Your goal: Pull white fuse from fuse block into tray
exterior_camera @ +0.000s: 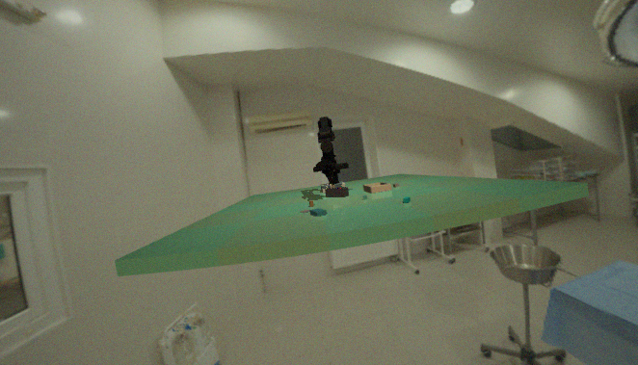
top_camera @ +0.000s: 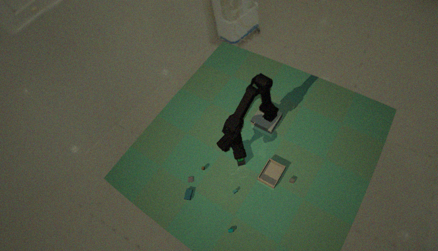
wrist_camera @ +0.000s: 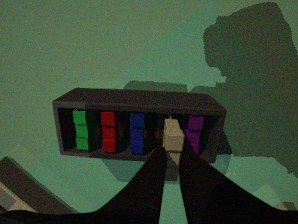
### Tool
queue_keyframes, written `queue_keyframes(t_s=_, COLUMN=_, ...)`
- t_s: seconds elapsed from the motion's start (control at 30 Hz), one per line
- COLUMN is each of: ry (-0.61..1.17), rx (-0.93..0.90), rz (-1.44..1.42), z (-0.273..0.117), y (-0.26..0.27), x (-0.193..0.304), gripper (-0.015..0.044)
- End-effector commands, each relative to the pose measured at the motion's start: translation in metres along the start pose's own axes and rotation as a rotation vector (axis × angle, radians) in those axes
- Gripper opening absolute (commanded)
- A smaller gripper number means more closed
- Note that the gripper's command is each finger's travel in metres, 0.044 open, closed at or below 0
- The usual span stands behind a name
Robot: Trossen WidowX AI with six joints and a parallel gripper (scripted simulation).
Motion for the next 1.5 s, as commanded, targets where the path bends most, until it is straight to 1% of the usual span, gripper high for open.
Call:
queue_keyframes(t_s=0.0, ry=0.000, rx=-0.007, rz=-0.003, z=-0.004, y=0.001, x=0.000, gripper=0.0000)
queue_keyframes(t_s=0.67, ry=0.001, rx=-0.008, rz=-0.004, z=-0.013, y=0.000, x=0.000, gripper=0.0000)
queue_keyframes(t_s=1.1, ry=0.001, rx=-0.008, rz=-0.004, z=-0.033, y=0.000, x=0.000, gripper=0.0000)
queue_keyframes(t_s=1.3, ry=0.001, rx=-0.008, rz=-0.004, z=-0.035, y=0.000, x=0.000, gripper=0.0000)
queue_keyframes(t_s=1.47, ry=0.002, rx=-0.010, rz=-0.004, z=-0.035, y=0.015, x=0.010, gripper=0.0000)
Point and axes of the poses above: the point midway between the two fingers, 35 mm back from their tips, its own z axis out along the fingers, its own y axis across the jaws, x = y × z, the point moved 9 cm from there along -z, back along the fingers, and after that the axes turned 15 degrees about z, right-handed, at the moved point
